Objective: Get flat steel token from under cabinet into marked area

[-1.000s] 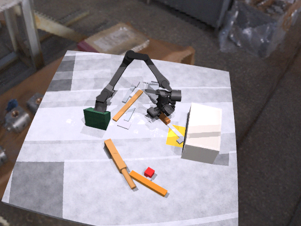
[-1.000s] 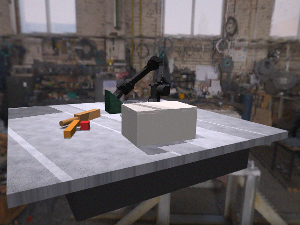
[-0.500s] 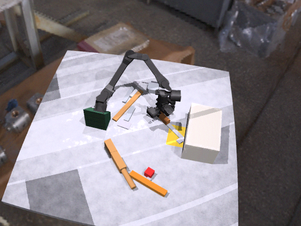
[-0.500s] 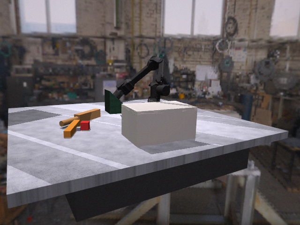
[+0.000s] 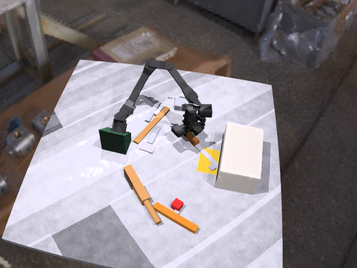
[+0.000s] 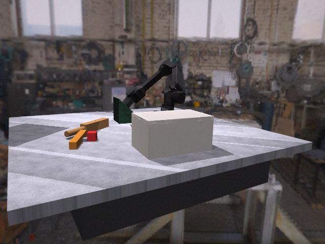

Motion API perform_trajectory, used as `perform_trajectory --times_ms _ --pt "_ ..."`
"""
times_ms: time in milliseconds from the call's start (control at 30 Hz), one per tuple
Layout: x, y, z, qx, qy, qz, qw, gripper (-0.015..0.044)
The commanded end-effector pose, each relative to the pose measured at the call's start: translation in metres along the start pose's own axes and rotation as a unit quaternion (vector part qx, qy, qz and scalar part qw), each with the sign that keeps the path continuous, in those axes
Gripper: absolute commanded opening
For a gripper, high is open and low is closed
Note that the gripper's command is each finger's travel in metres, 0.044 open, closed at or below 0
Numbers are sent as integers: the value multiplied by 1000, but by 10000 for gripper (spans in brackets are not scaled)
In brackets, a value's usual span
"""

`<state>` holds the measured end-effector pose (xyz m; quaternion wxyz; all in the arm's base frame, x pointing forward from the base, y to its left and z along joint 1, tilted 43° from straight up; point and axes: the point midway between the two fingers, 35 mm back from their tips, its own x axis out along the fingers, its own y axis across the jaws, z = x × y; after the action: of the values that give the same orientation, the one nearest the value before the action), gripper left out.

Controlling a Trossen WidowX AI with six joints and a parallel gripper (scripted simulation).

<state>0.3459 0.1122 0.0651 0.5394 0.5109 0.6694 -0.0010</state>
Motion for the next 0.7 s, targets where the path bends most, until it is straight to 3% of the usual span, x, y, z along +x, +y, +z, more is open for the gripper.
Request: perform_trajectory --times_ms 0,667 --pt "1 0 -9 1 2 -2 1000 0" --pt "1 1 -38 1 3 -1 1000 0"
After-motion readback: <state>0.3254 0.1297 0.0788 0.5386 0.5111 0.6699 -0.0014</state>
